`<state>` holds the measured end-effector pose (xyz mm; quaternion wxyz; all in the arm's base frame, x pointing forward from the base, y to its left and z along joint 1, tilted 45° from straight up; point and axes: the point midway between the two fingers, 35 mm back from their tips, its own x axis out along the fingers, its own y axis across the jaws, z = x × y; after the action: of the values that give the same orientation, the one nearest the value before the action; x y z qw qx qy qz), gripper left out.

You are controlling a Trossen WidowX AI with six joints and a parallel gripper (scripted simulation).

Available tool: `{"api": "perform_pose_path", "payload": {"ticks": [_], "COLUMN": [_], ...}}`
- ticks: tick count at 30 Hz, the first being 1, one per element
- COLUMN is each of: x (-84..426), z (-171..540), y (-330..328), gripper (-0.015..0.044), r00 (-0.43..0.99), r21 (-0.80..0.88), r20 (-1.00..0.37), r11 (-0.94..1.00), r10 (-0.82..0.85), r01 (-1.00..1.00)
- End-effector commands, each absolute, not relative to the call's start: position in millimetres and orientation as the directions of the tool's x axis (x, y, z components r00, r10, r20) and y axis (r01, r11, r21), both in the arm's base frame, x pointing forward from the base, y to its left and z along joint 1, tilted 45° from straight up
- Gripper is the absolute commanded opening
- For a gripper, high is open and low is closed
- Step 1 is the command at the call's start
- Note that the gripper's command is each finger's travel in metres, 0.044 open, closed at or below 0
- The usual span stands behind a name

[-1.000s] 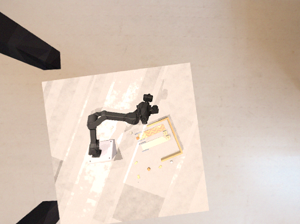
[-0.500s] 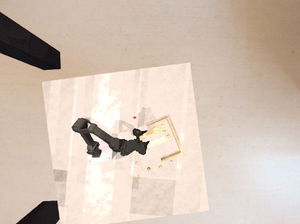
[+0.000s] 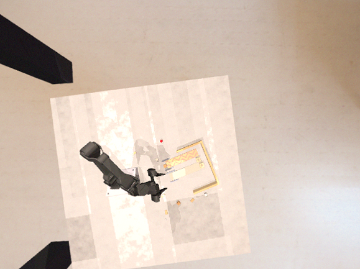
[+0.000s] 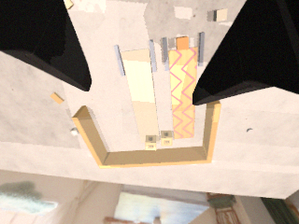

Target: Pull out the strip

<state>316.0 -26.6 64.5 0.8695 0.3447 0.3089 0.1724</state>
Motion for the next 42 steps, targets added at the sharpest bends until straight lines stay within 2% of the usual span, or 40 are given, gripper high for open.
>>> {"api": "perform_pose_path", "payload": {"ticks": [1,7,15,24,42], "x": [316,346,370,370,370], "z": [63,40,3,-27,-42], "y": [-28,-18,8,42,57], "gripper": [0.0374,0.0216,0.0006,0.0,0.0], "r00": [0.749,0.598,0.293,-0.086,-0.093], "r21": [0.698,0.659,0.633,0.678,0.679], "r20": [-0.426,-0.555,-0.689,-0.714,-0.714], "r11": [0.711,0.744,0.747,0.656,0.654], "r10": [0.508,0.578,0.663,0.694,0.694], "r01": [-0.085,-0.108,-0.203,-0.33,-0.332]}}
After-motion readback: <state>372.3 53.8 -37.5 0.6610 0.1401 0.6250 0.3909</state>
